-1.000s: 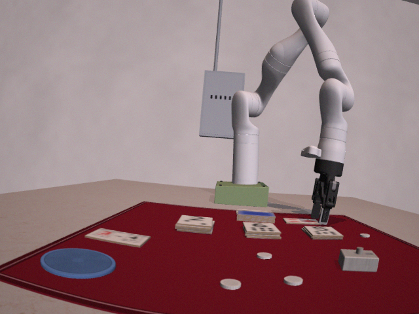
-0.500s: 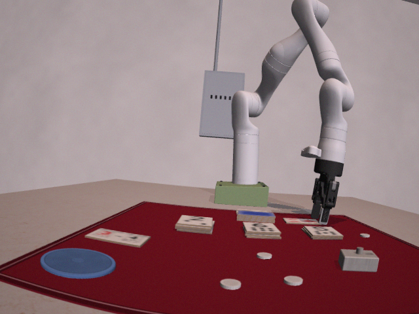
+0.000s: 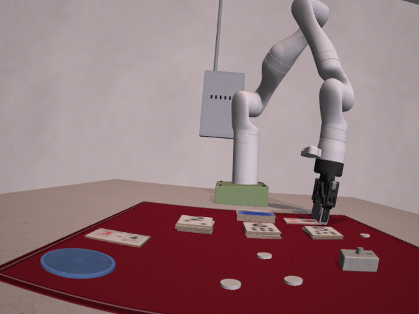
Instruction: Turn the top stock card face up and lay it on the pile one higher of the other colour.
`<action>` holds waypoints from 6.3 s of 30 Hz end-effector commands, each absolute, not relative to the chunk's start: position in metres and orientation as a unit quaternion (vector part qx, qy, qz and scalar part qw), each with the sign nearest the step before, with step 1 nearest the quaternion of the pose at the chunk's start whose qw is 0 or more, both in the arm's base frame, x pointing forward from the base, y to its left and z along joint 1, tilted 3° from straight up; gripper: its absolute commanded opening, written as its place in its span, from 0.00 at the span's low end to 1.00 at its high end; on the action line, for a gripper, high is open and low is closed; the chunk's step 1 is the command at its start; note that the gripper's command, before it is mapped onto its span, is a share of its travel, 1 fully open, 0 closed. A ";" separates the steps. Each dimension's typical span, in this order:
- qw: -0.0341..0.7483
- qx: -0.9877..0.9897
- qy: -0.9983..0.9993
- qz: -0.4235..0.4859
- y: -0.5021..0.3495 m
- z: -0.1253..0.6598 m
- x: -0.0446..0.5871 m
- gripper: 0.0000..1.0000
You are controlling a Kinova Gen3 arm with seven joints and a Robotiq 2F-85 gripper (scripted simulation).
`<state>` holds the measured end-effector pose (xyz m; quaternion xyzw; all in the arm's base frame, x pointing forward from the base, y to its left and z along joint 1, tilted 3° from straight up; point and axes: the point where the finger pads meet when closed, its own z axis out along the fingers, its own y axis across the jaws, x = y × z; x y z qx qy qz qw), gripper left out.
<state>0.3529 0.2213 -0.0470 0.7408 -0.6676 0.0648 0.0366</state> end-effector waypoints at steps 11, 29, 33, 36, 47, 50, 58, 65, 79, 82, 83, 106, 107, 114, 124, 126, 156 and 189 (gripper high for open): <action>0.038 0.739 -0.670 0.066 0.222 -0.047 0.353 0.85; 0.038 0.739 -0.670 0.066 0.222 -0.047 0.353 0.85; 0.038 0.739 -0.670 0.066 0.222 -0.046 0.353 0.85; 0.038 0.739 -0.670 0.066 0.222 -0.043 0.353 0.85; 0.038 0.739 -0.670 0.065 0.223 -0.014 0.352 0.85; 0.038 0.739 -0.670 0.065 0.224 0.000 0.351 0.85; 0.038 0.739 -0.670 0.065 0.225 0.032 0.350 0.85; 0.038 0.739 -0.670 0.065 0.226 0.042 0.349 0.85; 0.038 0.739 -0.670 0.064 0.226 0.043 0.349 0.85; 0.037 0.739 -0.670 0.064 0.226 0.043 0.349 0.85; 0.037 0.739 -0.670 0.063 0.226 0.043 0.349 0.85; 0.020 0.740 -0.671 0.043 0.224 0.043 0.348 0.85; 0.019 0.740 -0.671 0.042 0.224 0.043 0.348 0.85; 0.014 0.741 -0.671 0.037 0.224 0.043 0.348 0.85; 0.006 0.741 -0.671 0.030 0.224 0.043 0.349 0.85; 0.006 0.741 -0.671 0.030 0.224 0.043 0.349 0.85; 0.004 0.741 -0.671 0.029 0.224 0.044 0.349 0.85; 0.016 0.649 -0.760 0.027 0.214 0.037 0.343 0.85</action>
